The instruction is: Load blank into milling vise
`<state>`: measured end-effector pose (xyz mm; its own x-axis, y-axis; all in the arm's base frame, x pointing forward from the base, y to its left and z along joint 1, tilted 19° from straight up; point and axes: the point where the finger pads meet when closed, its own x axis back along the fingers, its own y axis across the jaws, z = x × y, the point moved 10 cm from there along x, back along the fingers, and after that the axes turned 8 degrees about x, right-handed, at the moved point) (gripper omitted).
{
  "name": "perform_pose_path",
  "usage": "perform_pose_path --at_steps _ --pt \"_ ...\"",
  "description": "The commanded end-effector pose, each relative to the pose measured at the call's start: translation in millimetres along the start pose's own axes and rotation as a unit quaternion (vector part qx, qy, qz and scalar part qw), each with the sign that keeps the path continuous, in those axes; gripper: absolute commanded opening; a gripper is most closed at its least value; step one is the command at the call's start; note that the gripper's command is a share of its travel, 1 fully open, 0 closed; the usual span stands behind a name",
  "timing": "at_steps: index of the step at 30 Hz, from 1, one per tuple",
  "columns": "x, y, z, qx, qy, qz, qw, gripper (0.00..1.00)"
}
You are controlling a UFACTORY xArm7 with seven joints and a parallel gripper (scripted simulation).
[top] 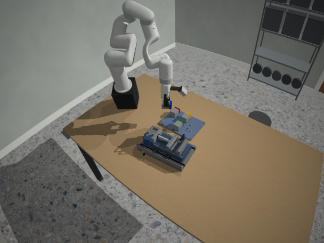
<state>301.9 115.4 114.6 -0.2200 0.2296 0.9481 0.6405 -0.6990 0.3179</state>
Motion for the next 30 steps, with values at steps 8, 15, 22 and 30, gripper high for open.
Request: perform_pose_path --at_steps 8,15,22,30 --pt "0.7 -0.1 1.1 -0.045 0.000 -0.001 0.999 0.00" --pt "0.7 0.0 1.0 -0.125 0.000 -0.001 0.992 0.00" --pt "0.7 0.0 1.0 -0.148 0.000 -0.001 0.989 0.00" --pt "0.7 0.0 1.0 -0.215 0.000 -0.001 0.977 0.00"
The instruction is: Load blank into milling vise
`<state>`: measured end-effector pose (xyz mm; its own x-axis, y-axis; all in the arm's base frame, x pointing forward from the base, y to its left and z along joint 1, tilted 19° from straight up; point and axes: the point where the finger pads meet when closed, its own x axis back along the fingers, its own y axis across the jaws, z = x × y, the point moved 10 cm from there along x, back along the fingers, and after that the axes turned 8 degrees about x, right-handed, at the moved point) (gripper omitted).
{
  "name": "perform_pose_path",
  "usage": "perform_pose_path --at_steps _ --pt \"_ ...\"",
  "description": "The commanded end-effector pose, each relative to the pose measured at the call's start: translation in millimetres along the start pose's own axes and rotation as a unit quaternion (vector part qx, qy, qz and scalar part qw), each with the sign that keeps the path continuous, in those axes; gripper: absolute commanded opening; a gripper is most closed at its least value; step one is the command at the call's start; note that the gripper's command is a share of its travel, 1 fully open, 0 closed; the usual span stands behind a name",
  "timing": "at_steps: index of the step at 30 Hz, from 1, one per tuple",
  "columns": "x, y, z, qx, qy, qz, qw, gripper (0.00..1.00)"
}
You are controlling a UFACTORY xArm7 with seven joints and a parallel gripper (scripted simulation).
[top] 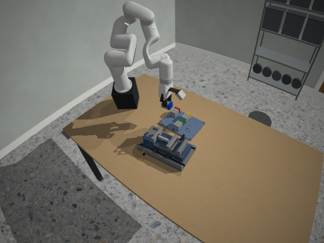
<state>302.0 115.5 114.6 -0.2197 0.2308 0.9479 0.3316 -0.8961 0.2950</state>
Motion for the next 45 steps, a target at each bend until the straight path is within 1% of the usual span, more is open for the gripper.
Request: perform_pose_path --at_steps 1,4,11,21,28,38,45 --pt "0.7 -0.3 0.9 -0.043 0.001 -0.001 0.999 0.00" --pt "0.7 -0.3 0.9 -0.078 0.001 -0.001 0.997 0.00" --pt "0.7 -0.3 0.9 -0.078 0.001 -0.001 0.997 0.00" --pt "0.7 -0.3 0.9 -0.191 0.001 -0.001 0.982 0.00" --pt "0.7 -0.3 0.9 -0.191 0.001 -0.001 0.982 0.00" --pt "0.7 -0.3 0.9 -0.285 0.001 -0.001 0.959 0.00" --pt "0.7 -0.3 0.9 -0.285 0.001 -0.001 0.959 0.00"
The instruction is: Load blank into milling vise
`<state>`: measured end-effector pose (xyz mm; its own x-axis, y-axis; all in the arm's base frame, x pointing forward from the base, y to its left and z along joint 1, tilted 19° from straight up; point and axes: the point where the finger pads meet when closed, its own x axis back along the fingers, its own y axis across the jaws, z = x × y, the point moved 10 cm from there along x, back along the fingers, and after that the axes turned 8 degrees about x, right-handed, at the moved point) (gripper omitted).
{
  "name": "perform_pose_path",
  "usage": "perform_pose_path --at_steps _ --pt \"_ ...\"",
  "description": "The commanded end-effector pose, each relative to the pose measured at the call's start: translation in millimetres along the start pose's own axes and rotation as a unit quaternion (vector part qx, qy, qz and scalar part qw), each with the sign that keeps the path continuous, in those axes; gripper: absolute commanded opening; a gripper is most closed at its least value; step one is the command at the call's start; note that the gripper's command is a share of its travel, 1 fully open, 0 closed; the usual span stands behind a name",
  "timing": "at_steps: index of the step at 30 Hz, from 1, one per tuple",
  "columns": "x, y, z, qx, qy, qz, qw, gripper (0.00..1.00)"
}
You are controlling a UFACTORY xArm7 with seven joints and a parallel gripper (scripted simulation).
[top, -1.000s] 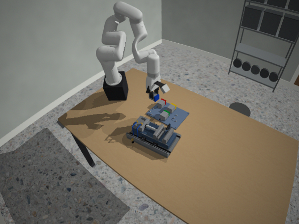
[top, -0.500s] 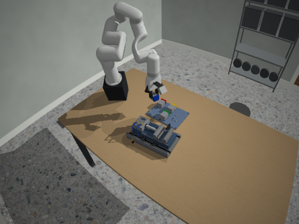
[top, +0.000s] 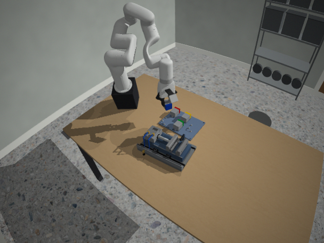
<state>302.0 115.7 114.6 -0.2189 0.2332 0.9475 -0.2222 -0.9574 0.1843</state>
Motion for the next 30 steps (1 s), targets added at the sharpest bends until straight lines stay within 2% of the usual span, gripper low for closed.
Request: perform_pose_path --at_steps 1,10,17,27,30 --pt "0.7 -0.5 0.6 -0.012 0.001 0.001 1.000 0.00" --pt "0.7 -0.5 0.6 -0.115 0.001 0.001 0.993 0.00" --pt "0.7 -0.5 0.6 -0.115 0.001 0.001 0.993 0.00" --pt "0.7 -0.5 0.6 -0.228 0.001 0.001 0.974 0.00" --pt "0.7 -0.5 0.6 -0.228 0.001 0.001 0.974 0.00"
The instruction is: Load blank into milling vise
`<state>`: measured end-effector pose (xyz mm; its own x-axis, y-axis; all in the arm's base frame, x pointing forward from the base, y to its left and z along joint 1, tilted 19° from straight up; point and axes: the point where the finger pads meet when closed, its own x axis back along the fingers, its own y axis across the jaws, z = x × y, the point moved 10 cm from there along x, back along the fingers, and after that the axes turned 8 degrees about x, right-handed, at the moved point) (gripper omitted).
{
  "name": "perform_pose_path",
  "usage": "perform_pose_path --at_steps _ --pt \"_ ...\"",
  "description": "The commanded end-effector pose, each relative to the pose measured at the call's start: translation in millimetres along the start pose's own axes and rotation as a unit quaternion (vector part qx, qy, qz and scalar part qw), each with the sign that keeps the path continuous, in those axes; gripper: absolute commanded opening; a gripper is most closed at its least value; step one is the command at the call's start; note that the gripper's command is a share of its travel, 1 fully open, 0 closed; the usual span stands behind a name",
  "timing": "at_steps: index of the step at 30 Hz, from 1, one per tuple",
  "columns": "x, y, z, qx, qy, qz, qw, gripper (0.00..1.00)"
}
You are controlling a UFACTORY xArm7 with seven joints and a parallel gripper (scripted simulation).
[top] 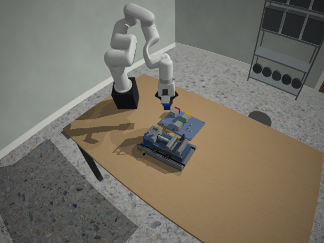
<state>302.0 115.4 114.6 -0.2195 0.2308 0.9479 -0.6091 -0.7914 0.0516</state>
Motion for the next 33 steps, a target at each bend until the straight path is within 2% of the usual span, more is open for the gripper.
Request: perform_pose_path --at_steps 1,4,14,21,31,33 --pt "0.8 -1.0 0.1 -0.007 0.001 0.000 1.000 0.00" --pt "0.8 -1.0 0.1 -0.007 0.001 0.000 1.000 0.00" --pt "0.8 -1.0 0.1 -0.121 0.001 0.000 0.993 0.00" --pt "0.8 -1.0 0.1 -0.121 0.001 0.000 0.993 0.00" --pt "0.8 -1.0 0.1 -0.234 0.001 0.000 0.972 0.00" --pt "0.8 -1.0 0.1 -0.234 0.001 0.000 0.972 0.00"
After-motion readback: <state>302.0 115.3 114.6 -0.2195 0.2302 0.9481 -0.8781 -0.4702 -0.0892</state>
